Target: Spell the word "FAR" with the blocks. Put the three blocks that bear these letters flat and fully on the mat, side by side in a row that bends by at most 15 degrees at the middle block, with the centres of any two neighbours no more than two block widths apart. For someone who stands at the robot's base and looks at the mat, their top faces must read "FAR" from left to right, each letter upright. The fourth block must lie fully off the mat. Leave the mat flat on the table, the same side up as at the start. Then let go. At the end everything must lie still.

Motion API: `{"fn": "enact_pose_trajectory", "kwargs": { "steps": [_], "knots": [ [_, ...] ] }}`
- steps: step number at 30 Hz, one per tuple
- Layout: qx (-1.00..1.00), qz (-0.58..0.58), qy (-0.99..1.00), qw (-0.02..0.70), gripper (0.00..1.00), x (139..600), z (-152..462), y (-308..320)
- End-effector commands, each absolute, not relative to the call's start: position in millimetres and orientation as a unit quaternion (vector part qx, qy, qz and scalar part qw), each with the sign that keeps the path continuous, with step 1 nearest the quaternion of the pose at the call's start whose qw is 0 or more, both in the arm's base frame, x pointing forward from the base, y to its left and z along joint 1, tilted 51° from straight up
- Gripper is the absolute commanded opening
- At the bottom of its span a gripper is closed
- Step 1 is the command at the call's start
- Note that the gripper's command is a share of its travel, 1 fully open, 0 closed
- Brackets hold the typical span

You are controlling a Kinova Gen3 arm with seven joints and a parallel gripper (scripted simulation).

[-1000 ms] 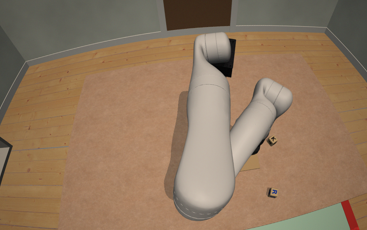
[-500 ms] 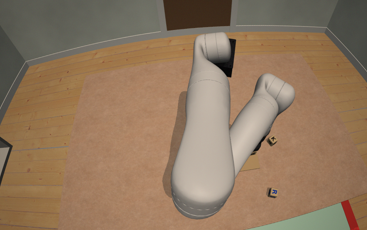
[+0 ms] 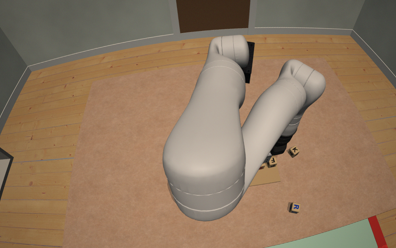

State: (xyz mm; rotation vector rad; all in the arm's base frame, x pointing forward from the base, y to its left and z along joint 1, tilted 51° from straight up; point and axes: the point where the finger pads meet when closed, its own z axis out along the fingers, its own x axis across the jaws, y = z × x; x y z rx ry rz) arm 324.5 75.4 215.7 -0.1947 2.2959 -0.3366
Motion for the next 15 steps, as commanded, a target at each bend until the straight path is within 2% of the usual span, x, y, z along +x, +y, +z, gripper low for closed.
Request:
{"fn": "enact_pose_trajectory", "kwargs": {
  "steps": [1,12,13,15],
  "knots": [
    [-0.072,-0.133,0.901,0.407,0.87,326,225,75],
    [-0.072,-0.130,0.900,0.410,0.87,315,234,78],
    [-0.072,-0.130,0.900,0.410,1.00,315,234,78],
    [-0.072,-0.130,0.900,0.410,1.00,315,234,78]
  ]
}}
